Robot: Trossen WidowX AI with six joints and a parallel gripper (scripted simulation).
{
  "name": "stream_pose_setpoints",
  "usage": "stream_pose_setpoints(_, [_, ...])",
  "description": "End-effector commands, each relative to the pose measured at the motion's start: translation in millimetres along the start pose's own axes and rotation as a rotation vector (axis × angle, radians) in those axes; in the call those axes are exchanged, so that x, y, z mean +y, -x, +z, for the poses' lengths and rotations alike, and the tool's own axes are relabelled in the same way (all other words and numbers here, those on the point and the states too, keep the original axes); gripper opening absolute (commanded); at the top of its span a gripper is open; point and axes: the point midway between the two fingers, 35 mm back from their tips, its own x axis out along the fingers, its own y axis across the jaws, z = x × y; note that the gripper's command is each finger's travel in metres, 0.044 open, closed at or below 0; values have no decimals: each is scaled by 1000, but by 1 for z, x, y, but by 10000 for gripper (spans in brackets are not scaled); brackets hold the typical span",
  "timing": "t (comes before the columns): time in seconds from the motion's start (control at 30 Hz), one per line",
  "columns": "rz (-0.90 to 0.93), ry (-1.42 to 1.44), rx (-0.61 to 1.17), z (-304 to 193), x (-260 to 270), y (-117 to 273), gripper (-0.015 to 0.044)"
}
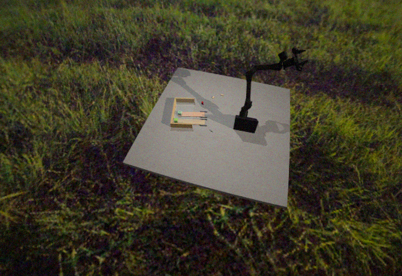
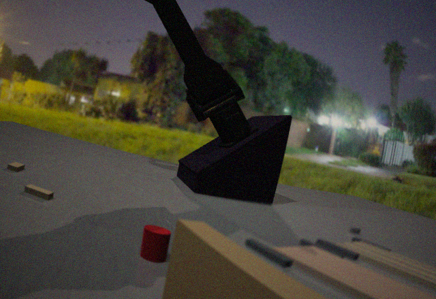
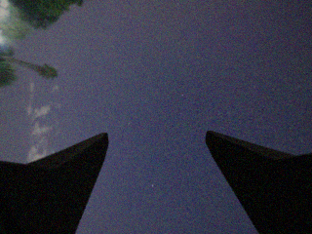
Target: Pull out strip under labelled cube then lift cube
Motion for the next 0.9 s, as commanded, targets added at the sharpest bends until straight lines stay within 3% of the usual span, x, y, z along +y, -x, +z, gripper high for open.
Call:
stream_pose_setpoints(0.0, [3, 0, 6, -2, 2, -1, 400])
stream_pose_setpoints(0.27, [95, -11, 277, -100, 69, -28, 400])
stream_pose_setpoints(0.47, [137, -33, 522, -194, 115, -26, 400])
stream_pose_setpoints(0.67, [148, -65, 780, -293, 149, 0, 400])
stream_pose_setpoints(0.87, [126, -103, 1048, -385, 174, 51, 400])
